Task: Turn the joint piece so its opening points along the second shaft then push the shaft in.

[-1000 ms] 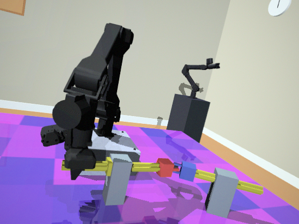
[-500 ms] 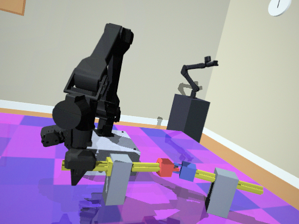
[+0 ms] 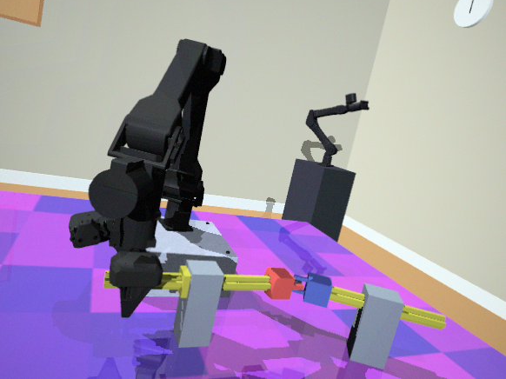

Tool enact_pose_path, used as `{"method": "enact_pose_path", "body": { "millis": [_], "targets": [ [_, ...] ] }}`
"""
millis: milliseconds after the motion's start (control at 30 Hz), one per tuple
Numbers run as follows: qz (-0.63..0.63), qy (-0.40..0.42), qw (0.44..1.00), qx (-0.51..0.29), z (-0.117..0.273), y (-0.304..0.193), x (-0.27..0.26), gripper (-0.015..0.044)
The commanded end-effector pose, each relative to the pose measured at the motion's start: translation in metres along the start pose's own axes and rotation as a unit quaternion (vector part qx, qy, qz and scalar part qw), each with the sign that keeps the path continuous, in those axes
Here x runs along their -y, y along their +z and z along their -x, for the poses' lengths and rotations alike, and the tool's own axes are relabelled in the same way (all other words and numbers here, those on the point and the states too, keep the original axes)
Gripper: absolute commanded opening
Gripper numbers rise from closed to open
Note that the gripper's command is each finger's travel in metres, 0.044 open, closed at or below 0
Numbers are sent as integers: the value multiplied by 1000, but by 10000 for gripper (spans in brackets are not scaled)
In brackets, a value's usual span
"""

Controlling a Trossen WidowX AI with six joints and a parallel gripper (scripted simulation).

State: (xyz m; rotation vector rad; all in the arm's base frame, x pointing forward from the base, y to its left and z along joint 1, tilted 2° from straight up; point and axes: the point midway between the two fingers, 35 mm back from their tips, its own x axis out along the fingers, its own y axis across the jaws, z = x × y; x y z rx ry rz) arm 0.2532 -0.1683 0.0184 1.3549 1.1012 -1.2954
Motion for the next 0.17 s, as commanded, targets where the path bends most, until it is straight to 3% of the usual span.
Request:
{"method": "enact_pose_path", "body": {
  "millis": [0, 133],
  "targets": [
    [1, 2, 1000, 1, 18, 1, -1, 440],
    [1, 2, 1000, 1, 27, 1, -1, 440]
  ]
}}
